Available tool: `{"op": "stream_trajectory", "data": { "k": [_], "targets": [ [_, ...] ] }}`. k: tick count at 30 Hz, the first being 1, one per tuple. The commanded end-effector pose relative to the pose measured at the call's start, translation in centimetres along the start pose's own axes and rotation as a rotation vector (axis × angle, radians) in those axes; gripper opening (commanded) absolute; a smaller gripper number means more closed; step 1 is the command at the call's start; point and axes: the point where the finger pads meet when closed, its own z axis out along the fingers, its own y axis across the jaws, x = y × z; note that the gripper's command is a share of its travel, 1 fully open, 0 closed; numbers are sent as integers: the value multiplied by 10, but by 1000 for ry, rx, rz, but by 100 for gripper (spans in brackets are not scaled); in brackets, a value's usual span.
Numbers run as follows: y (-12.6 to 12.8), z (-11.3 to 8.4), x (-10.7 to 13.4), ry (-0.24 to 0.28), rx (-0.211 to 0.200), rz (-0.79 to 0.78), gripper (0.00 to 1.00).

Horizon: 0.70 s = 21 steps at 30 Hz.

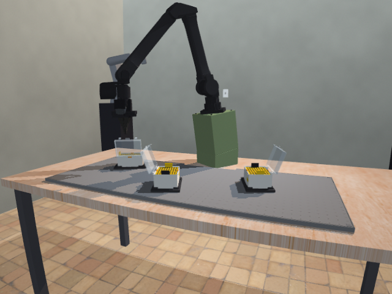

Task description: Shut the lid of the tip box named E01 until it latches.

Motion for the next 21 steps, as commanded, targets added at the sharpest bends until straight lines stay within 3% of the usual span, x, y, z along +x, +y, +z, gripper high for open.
{"op": "stream_trajectory", "data": {
  "k": [1, 8, 9, 21],
  "targets": [
    [-11, -6, -3, -12, 27, 0, 0],
    [-11, -6, -3, -12, 27, 0, 0],
    [-1, 9, 7, 0, 0, 3, 0],
    [-1, 26, 6, 0, 0, 5, 0]
  ]
}}
